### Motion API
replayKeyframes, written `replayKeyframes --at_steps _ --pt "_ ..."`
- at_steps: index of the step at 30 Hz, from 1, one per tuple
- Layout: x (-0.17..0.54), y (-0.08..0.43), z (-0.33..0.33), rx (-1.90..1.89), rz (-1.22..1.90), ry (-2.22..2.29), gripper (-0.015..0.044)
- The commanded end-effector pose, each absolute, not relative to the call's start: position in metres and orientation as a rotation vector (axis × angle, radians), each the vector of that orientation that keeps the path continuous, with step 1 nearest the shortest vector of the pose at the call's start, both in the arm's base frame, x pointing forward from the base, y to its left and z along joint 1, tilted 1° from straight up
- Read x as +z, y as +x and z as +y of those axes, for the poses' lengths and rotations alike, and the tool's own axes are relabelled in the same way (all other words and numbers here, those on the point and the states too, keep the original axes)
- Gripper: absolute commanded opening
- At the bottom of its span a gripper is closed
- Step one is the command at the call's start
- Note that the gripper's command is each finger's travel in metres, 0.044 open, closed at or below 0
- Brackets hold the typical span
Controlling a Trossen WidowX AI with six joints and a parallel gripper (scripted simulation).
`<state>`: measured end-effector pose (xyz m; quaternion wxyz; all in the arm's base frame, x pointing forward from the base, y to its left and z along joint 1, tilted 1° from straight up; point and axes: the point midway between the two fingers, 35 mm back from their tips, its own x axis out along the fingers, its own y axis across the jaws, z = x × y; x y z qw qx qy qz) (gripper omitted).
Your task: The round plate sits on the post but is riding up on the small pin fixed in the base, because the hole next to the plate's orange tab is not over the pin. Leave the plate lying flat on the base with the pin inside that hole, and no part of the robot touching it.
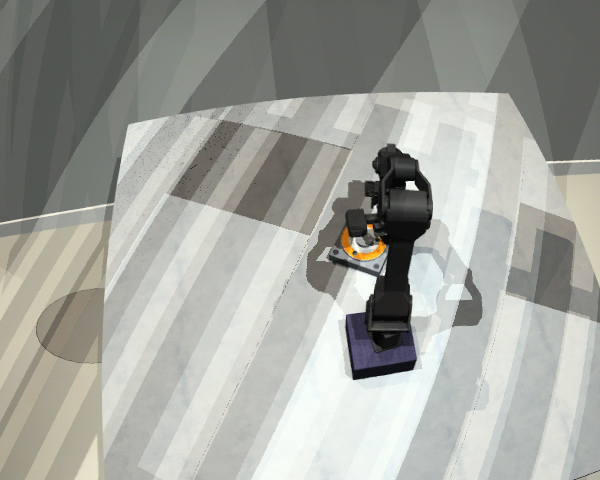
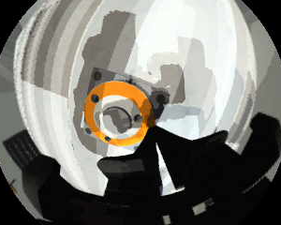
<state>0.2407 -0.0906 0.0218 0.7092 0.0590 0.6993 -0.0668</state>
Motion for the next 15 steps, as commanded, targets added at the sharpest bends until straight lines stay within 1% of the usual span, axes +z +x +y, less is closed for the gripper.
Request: replayKeyframes --at_steps 1,15 --pt "0.024 0.247 -0.094 -0.148 1.546 0.125 0.0000" --pt "0.026 0.264 -0.098 -0.148 1.544 0.125 0.0000"
